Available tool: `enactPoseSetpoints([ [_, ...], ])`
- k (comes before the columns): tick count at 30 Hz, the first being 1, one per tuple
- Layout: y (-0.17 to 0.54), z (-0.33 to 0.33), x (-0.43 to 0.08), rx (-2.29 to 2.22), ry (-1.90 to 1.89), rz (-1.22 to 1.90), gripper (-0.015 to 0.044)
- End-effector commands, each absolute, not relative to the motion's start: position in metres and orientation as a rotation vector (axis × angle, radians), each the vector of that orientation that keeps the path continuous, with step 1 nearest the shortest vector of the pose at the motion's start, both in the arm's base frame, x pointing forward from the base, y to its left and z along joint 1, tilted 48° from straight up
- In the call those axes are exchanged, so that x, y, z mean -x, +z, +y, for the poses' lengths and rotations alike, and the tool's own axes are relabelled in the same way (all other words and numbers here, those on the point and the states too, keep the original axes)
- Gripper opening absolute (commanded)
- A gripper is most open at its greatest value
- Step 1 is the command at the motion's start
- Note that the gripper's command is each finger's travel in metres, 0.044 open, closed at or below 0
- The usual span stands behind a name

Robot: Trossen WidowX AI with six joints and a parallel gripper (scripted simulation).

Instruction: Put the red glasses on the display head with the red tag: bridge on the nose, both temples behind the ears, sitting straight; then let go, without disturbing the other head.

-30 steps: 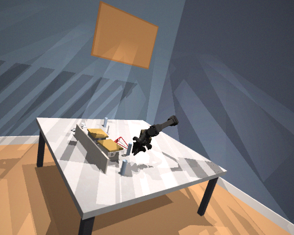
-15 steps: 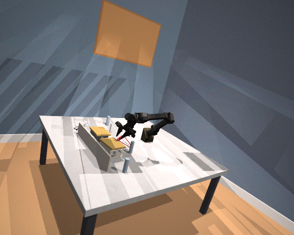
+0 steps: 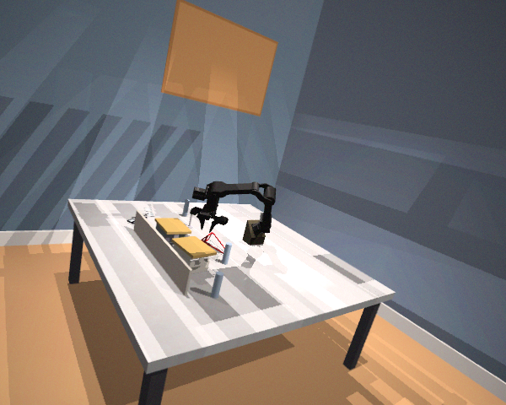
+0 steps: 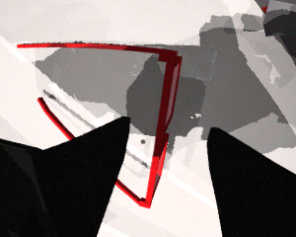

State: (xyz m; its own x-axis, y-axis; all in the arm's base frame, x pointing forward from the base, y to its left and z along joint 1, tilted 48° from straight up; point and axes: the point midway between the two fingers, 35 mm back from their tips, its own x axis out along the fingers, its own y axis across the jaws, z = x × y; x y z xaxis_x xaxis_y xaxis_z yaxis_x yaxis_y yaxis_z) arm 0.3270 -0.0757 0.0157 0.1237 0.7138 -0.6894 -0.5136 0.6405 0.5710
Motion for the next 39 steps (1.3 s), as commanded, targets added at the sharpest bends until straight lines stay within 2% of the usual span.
enactPoseSetpoints([
  [1, 0.017, -0.075, -0.326, -0.239, 0.916, 1.132, 0.0200],
  [4, 0.017, -0.075, -0.326, -0.239, 0.916, 1.132, 0.0121],
  [39, -0.012, -0.048, -0.334, -0.239, 0.915, 1.132, 0.0120],
])
